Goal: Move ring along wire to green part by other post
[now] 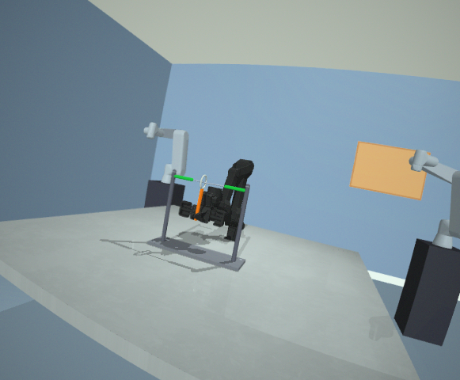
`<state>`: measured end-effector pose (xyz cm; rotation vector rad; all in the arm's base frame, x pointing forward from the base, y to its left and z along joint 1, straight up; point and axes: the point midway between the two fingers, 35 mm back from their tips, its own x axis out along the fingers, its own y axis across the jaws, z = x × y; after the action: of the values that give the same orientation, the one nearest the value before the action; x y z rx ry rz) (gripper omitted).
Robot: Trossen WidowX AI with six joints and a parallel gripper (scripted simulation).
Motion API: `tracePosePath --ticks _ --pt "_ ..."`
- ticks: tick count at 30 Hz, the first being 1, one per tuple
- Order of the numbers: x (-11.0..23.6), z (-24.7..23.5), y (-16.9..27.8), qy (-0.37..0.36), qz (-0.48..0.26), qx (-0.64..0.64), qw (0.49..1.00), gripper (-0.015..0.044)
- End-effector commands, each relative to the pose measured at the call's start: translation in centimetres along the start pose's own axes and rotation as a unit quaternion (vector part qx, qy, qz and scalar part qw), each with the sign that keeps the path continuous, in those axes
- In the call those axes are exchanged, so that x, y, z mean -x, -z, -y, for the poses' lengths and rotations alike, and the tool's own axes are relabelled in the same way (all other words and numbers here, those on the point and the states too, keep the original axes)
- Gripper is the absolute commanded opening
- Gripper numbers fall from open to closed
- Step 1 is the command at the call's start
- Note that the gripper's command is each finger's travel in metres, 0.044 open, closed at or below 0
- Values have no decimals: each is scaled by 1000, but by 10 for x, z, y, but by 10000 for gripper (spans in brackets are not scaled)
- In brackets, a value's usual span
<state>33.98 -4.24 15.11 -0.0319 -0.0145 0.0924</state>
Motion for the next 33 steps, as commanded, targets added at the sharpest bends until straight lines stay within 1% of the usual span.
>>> tracePosePath --ticks 1,33 --pt "1 -5 1 0 -2 0 1000 -150" --pt "1 -45 0 -7 -2 -29 1000 -150"
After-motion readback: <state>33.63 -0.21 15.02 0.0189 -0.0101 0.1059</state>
